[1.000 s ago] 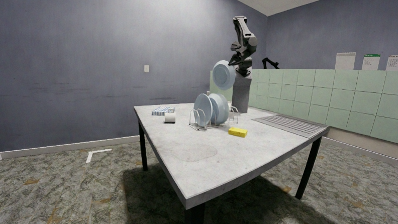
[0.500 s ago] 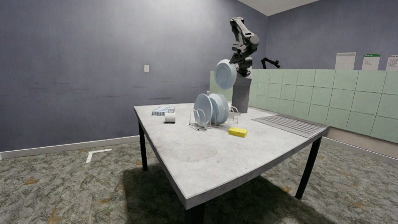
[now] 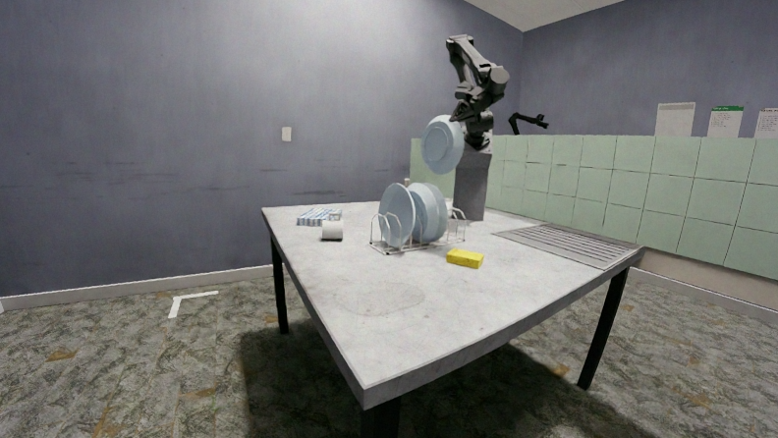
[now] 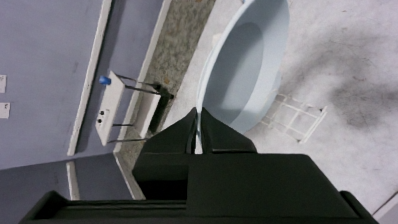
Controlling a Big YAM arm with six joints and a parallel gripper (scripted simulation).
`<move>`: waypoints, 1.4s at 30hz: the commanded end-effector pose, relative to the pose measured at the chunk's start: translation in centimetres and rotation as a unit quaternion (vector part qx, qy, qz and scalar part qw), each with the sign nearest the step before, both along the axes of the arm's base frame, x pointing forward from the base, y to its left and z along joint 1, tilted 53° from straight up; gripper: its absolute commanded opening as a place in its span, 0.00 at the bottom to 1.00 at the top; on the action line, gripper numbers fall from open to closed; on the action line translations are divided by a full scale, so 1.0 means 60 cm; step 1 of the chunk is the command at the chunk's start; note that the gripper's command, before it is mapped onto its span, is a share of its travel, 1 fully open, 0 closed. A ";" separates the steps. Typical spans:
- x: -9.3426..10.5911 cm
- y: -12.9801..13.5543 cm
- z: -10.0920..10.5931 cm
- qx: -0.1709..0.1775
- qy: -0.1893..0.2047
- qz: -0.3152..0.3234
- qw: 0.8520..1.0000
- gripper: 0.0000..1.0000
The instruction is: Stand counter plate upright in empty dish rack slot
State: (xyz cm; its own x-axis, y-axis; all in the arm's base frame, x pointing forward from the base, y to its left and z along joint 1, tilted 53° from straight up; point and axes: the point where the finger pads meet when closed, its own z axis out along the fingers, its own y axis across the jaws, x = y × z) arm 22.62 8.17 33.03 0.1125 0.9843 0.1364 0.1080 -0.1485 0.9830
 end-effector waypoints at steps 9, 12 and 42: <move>-0.010 -0.011 0.024 0.040 -0.022 -0.007 0.999 0.00; -0.011 -0.011 0.024 0.040 -0.022 -0.007 0.999 0.00; -0.012 -0.012 0.030 0.043 -0.024 -0.007 0.999 0.00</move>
